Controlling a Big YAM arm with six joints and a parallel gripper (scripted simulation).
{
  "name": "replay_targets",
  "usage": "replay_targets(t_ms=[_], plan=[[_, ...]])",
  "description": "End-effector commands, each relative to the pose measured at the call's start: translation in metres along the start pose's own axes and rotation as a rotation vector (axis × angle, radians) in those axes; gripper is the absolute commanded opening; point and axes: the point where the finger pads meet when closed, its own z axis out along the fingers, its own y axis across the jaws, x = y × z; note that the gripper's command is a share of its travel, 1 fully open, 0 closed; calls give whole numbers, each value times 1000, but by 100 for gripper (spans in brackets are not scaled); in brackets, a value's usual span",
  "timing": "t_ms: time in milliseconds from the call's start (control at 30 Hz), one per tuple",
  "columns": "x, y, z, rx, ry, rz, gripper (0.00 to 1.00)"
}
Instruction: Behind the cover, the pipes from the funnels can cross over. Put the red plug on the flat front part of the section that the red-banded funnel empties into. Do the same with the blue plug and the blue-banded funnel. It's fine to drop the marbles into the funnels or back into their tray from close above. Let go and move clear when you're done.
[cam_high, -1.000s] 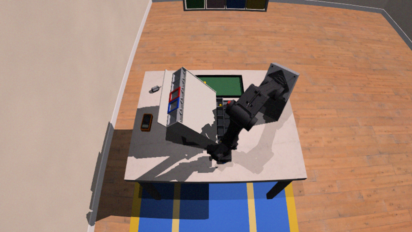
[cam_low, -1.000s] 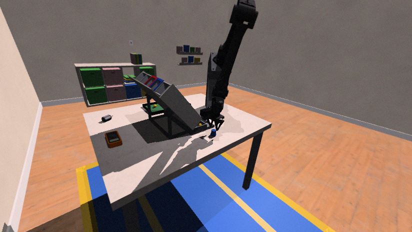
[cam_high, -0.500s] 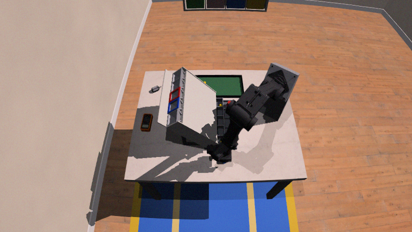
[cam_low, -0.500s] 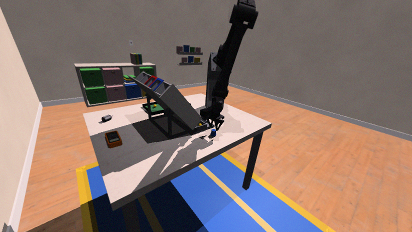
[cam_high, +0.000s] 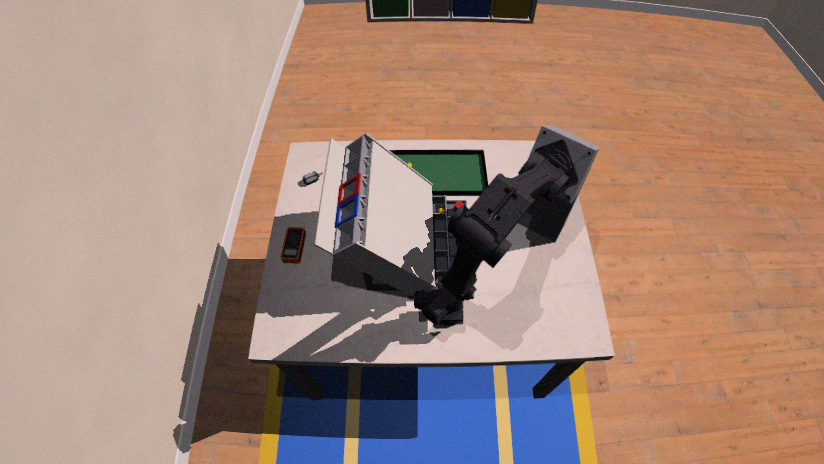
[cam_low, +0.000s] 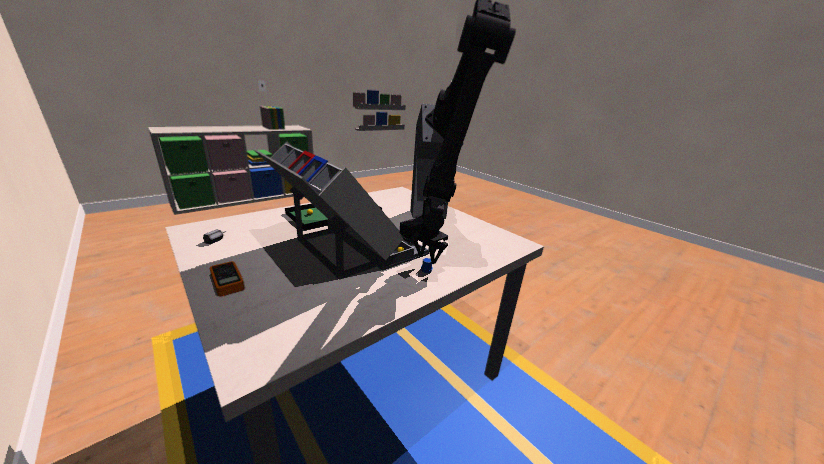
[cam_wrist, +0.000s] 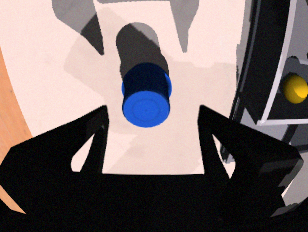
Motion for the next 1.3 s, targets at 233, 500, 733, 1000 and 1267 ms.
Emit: replay_targets(t_ms=[233, 500, 733, 1000, 1267], plan=[[2, 10, 17, -18, -5, -3, 63], [-4, 18, 20, -34, -18, -8, 63], [1, 12, 23, -23, -8, -6, 63], [1, 13, 23, -24, -9, -7, 63], [1, 13, 23, -24, -9, -7, 63]])
